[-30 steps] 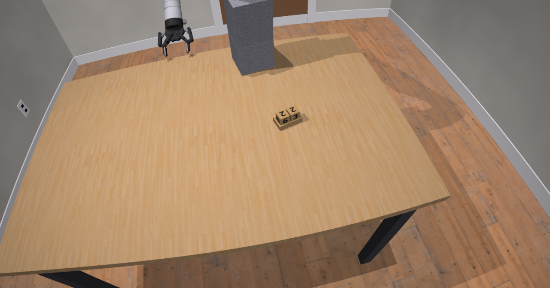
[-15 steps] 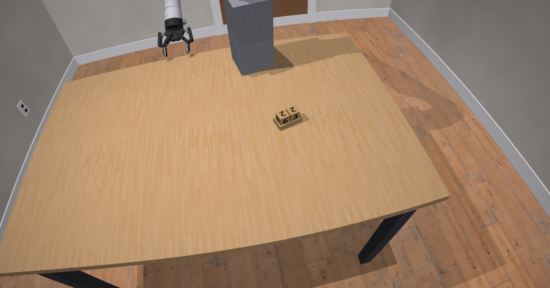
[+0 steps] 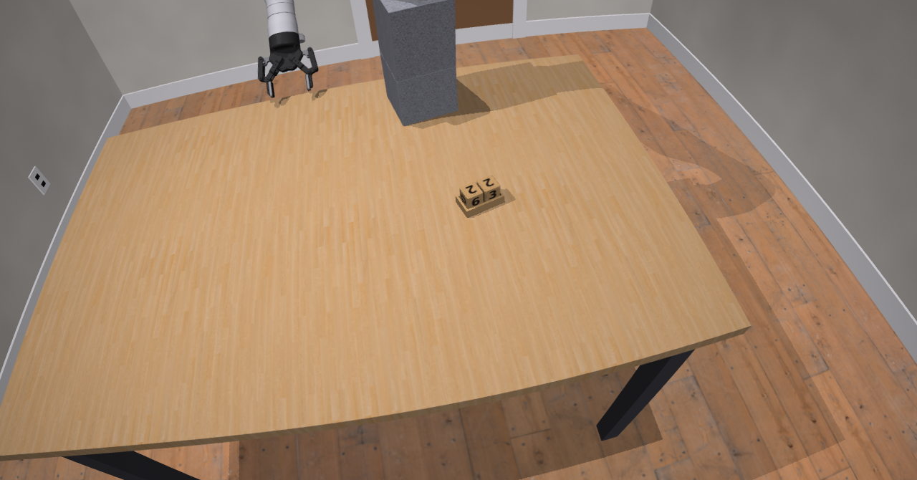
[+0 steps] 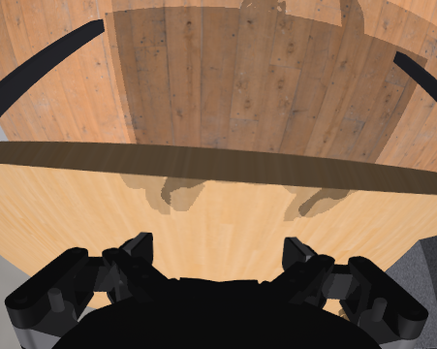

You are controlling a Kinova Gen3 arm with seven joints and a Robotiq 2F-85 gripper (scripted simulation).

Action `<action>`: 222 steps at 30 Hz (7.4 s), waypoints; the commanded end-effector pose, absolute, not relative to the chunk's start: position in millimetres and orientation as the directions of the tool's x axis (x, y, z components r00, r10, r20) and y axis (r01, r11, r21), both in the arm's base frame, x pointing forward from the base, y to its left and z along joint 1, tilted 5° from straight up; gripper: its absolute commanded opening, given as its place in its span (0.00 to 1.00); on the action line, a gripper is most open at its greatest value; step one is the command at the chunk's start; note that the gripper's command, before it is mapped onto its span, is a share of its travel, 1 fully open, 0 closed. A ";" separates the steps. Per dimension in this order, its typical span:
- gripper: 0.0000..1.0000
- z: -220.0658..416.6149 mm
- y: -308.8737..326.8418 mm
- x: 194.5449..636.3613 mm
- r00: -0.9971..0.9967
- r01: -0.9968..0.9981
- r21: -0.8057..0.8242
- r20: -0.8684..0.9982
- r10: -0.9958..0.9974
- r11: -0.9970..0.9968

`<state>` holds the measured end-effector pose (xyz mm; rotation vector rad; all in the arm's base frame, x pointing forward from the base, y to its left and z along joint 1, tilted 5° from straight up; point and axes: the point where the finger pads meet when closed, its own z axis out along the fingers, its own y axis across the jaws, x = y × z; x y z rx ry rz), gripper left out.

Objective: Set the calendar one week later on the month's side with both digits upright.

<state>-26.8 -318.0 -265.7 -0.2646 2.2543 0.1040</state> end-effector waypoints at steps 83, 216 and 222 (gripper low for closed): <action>1.00 -231.8 -321.8 102.5 -0.560 -0.499 -0.039 -0.748 -0.357 0.866; 1.00 -198.6 -253.8 244.0 -0.443 -0.764 -0.037 -0.695 -0.566 0.644; 1.00 -196.5 -246.2 252.5 -0.433 -0.781 -0.036 -0.689 -0.581 0.624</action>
